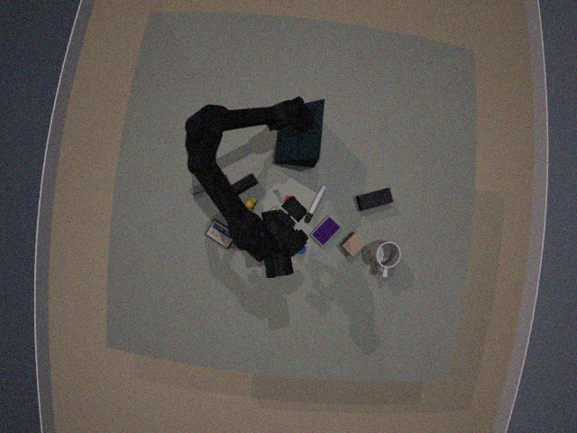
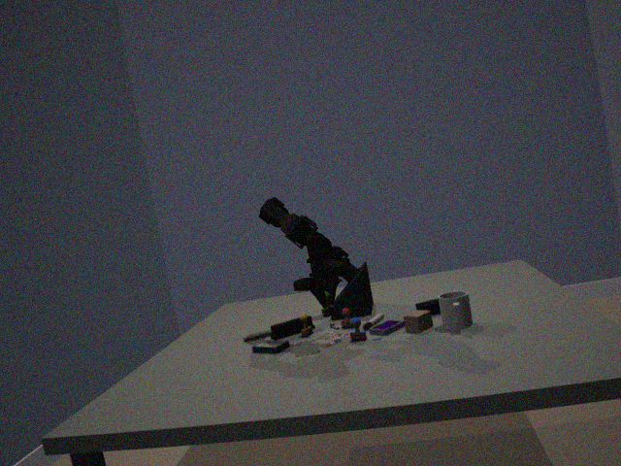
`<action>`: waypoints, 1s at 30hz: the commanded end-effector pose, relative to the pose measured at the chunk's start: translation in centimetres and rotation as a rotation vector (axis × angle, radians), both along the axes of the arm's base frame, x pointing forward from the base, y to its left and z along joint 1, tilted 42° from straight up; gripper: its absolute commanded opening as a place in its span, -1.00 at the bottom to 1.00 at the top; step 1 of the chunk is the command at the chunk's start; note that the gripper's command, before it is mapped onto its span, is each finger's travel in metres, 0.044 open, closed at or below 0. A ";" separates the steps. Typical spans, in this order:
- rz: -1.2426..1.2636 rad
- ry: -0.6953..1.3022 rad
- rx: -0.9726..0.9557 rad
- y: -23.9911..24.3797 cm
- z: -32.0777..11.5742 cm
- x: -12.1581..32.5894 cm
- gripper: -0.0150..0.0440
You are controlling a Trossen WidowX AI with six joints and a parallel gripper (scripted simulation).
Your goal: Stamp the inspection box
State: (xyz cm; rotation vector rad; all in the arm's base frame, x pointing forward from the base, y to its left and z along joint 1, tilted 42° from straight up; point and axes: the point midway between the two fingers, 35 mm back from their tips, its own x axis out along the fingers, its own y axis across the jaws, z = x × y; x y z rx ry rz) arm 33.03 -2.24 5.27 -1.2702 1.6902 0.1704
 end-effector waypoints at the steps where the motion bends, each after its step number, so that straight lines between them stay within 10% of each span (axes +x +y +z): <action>1: 0.000 0.004 -0.003 -0.3 -0.2 -0.1 -0.49; 30: 0.001 0.003 0.002 -1.6 -1.6 0.1 -0.49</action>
